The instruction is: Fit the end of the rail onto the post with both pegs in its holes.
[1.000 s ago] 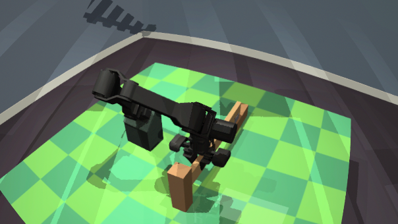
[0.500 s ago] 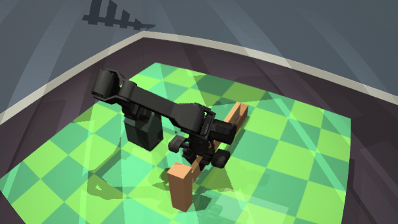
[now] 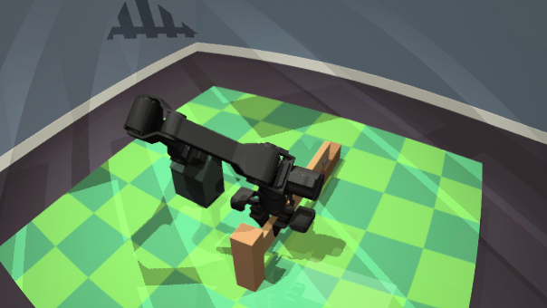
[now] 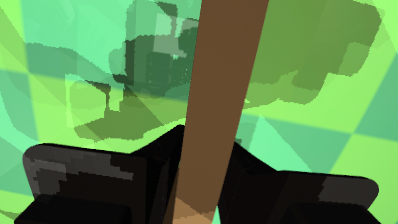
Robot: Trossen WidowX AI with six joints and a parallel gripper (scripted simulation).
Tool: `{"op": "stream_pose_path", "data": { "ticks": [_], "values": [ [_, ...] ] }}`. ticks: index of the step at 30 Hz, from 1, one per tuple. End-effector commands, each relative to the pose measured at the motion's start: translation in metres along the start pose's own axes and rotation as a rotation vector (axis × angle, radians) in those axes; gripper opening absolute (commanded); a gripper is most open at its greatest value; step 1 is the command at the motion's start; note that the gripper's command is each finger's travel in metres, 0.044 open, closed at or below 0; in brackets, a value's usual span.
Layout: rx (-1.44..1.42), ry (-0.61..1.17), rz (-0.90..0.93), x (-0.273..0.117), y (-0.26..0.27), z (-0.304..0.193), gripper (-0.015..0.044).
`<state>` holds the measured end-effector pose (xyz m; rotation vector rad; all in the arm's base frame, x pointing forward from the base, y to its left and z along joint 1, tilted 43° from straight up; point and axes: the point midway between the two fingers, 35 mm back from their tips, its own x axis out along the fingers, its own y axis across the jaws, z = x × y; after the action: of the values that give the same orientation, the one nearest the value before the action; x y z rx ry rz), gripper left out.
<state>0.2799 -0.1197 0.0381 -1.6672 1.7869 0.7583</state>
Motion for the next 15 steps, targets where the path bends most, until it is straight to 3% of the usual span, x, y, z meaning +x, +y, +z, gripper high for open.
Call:
{"op": "stream_pose_path", "data": {
  "ticks": [1, 15],
  "values": [
    [-0.002, 0.003, -0.004, -0.0011, -0.0014, -0.0025, 0.0000],
    [-0.002, 0.003, -0.004, -0.0011, -0.0014, -0.0070, 0.0000]
  ]
}}
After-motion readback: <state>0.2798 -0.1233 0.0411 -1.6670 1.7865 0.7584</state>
